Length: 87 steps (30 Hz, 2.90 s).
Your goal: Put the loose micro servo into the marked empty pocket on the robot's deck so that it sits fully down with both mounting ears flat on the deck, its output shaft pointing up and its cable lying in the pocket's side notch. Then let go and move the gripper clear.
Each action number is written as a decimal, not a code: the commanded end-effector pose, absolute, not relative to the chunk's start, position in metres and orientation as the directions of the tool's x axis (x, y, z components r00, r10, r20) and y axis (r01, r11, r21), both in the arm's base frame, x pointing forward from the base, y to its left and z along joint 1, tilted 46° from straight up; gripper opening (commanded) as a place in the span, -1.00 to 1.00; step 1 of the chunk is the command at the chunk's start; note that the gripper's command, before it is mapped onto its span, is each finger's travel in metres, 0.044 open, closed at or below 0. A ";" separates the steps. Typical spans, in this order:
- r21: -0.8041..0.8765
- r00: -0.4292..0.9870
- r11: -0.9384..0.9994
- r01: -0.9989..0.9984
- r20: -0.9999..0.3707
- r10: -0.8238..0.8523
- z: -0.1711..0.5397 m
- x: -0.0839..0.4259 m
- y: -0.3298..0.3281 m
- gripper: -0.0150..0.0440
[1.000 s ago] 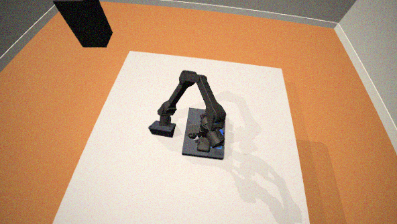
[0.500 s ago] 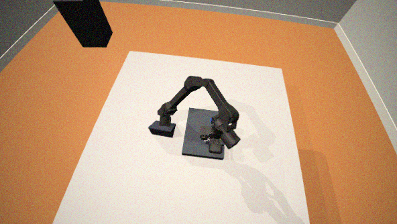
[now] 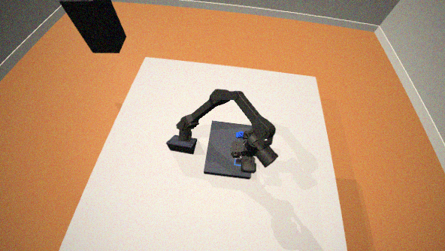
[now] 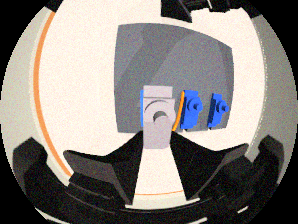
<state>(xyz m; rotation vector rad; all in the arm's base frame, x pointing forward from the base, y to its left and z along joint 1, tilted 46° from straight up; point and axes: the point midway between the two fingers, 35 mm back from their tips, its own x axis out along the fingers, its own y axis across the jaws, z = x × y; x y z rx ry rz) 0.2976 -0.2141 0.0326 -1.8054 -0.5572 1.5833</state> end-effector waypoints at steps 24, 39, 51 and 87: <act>-0.714 0.184 -0.692 -0.107 -0.698 0.692 0.019 0.303 -0.202 -0.49; -0.714 0.184 -0.692 -0.107 -0.698 0.692 0.010 0.306 -0.193 -0.49; -0.714 0.184 -0.692 -0.107 -0.698 0.692 0.002 0.308 -0.185 -0.49; -0.714 0.184 -0.692 -0.107 -0.698 0.692 0.006 0.306 -0.188 0.14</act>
